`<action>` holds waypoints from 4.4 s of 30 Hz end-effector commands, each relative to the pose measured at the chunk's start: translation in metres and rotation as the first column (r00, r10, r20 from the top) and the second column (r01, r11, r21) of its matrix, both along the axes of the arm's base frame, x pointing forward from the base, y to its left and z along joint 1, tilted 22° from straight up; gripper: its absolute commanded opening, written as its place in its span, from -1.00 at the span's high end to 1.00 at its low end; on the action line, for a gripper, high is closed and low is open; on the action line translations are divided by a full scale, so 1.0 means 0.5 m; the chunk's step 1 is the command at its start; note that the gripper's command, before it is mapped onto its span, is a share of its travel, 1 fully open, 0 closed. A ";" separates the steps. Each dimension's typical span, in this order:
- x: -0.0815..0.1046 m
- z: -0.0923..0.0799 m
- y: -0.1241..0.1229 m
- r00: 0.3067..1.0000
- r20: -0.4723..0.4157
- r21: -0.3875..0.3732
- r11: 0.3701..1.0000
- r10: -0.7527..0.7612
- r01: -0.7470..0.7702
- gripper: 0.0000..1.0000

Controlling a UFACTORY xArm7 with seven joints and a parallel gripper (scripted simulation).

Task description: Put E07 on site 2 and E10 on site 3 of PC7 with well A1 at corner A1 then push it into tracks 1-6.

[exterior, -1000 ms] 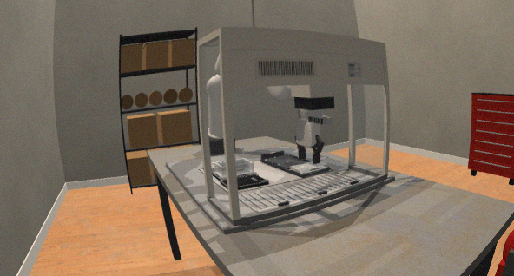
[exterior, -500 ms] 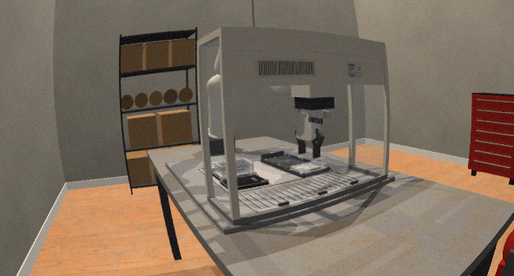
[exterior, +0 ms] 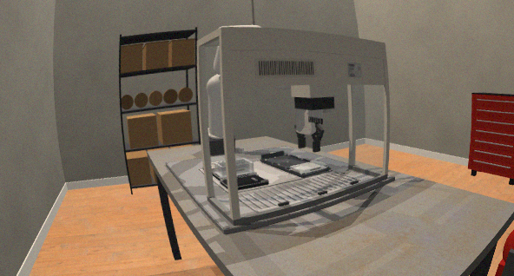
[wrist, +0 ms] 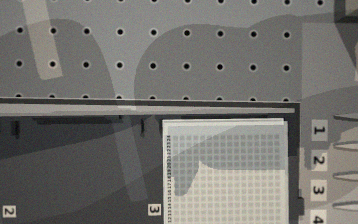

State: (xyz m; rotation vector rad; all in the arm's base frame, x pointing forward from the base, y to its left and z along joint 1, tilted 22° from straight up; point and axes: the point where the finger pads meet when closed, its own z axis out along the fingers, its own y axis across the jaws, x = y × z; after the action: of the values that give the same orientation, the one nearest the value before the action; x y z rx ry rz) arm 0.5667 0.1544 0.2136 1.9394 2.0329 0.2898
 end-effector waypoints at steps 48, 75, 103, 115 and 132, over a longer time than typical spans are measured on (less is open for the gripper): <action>-0.062 0.091 -0.055 1.000 0.007 0.014 0.999 -0.029 0.029 -1.00; -0.172 0.094 -0.280 1.000 0.007 0.013 0.999 -0.030 0.030 -1.00; -0.277 0.097 -0.496 1.000 0.006 0.012 0.999 -0.030 0.030 -1.00; -0.280 0.097 -0.501 1.000 0.006 0.012 0.999 -0.030 0.030 -1.00; -0.266 0.063 -0.503 1.000 0.006 0.012 0.999 -0.030 0.030 -1.00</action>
State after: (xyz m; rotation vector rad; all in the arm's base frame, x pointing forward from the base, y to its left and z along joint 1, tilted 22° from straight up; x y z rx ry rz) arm 0.4316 -0.0970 0.2456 1.9744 2.0030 0.2975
